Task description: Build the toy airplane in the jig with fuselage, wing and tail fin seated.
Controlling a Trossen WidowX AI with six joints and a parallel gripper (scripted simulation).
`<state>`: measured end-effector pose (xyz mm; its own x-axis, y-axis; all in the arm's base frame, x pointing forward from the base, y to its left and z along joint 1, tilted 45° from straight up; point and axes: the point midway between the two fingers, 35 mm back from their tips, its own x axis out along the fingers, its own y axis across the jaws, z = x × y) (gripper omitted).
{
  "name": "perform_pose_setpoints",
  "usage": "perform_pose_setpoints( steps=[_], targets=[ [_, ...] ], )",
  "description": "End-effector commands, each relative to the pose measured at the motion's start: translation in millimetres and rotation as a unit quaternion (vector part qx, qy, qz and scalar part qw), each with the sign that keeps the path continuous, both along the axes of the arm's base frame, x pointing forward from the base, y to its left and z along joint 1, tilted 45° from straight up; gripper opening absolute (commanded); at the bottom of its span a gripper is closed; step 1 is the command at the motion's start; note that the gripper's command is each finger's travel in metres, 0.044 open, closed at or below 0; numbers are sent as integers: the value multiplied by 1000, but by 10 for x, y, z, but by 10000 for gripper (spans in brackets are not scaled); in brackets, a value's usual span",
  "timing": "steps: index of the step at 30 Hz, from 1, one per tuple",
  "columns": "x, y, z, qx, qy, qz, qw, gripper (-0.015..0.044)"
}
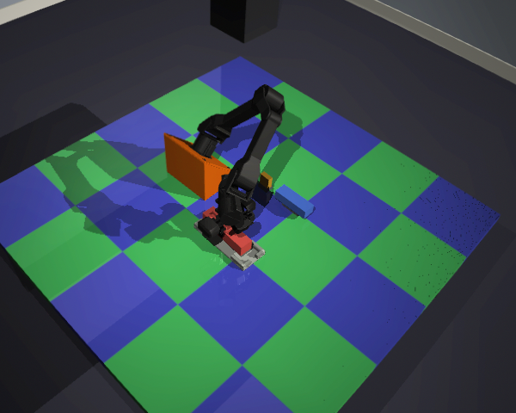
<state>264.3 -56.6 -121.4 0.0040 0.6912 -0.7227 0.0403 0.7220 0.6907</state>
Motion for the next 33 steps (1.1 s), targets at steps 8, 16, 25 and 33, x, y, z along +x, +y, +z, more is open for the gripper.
perform_pose_setpoints(
  steps=[8, 16, 25, 33],
  targets=[
    [-6, 10, -11, 1, 1, 0, 1000, 168],
    [-6, 10, -11, 1, 1, 0, 1000, 83],
    [-6, 10, -11, 1, 1, 0, 1000, 319],
    [-6, 10, -11, 1, 1, 0, 1000, 440]
  ],
)
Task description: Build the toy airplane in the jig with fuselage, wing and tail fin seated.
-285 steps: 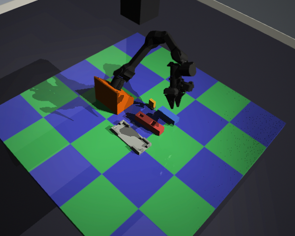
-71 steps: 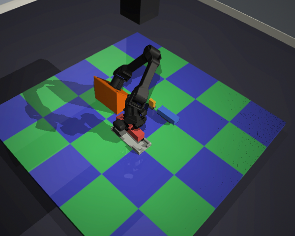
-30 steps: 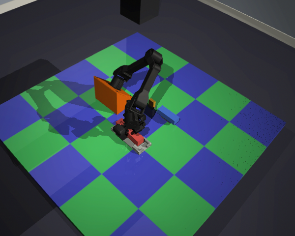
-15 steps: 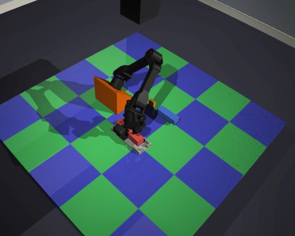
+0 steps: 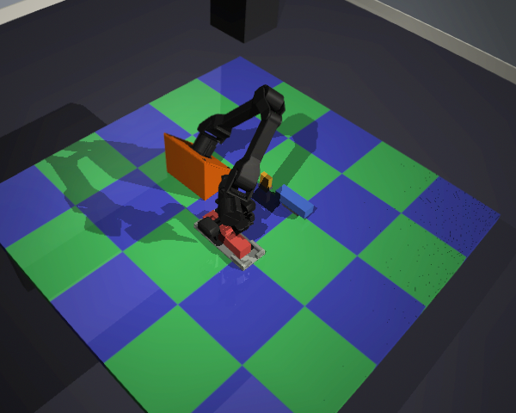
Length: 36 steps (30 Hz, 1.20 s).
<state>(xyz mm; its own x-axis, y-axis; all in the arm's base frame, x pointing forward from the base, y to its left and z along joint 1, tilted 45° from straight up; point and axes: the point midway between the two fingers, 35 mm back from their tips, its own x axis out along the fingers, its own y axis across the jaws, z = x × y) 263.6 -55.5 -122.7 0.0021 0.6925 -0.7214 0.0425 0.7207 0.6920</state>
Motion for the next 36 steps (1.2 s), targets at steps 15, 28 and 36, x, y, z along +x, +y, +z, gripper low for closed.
perform_pose_setpoints(
  steps=[15, 28, 36],
  targets=[
    [8, -760, 740, 0, 3, -2, 1000, 440],
    [348, -403, 1087, -13, -17, 17, 1000, 440],
    [647, 601, 1961, -10, -20, 15, 1000, 440]
  ],
)
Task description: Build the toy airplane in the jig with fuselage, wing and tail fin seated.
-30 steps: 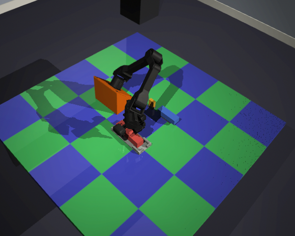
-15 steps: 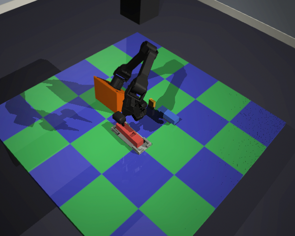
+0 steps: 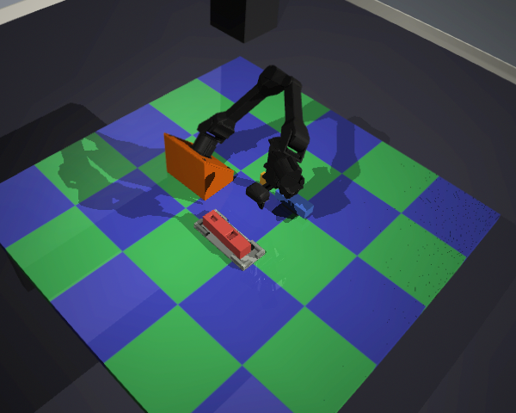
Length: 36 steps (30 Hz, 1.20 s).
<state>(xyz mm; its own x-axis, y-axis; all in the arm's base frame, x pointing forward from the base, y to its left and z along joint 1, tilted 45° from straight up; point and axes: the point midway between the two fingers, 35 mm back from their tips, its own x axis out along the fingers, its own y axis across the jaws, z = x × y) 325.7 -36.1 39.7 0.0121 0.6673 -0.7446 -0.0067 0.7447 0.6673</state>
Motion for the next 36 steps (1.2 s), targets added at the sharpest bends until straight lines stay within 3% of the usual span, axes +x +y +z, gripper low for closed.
perform_pose_setpoints(
  steps=[1, 5, 10, 15, 36],
  targets=[
    [23, 545, 449, 10, 1, 1, 1000, 440],
    [-49, 986, 802, 24, 2, 6, 1000, 440],
    [-56, 1010, 821, 25, 2, 6, 1000, 440],
    [-55, 1297, 536, 26, 2, 6, 1000, 440],
    [-50, 1518, 314, 26, 1, 6, 1000, 440]
  ],
)
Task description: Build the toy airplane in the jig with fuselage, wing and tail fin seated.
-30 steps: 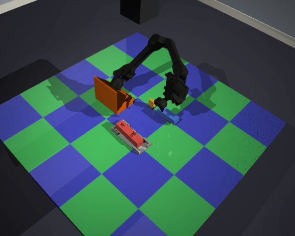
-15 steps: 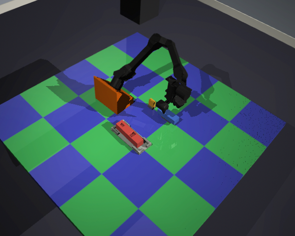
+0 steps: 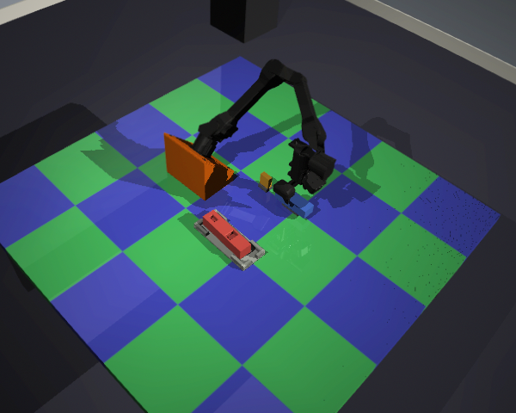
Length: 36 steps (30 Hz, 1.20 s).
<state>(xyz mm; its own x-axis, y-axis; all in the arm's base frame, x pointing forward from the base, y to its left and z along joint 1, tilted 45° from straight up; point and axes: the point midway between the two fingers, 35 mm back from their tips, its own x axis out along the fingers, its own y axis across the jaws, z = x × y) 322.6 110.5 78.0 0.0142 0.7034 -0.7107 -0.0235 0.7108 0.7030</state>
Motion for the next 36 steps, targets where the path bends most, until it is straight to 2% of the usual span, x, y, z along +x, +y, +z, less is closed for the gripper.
perform_pose_setpoints(
  steps=[1, 21, 30, 36],
  targets=[
    [-19, 63, -80, 1, 8, 1, 1000, 440],
    [-28, 268, -277, 3, 8, 1, 1000, 440],
    [-28, 268, -277, 3, 8, 1, 1000, 204],
    [-28, 268, -277, 3, 8, 1, 1000, 164]
  ],
)
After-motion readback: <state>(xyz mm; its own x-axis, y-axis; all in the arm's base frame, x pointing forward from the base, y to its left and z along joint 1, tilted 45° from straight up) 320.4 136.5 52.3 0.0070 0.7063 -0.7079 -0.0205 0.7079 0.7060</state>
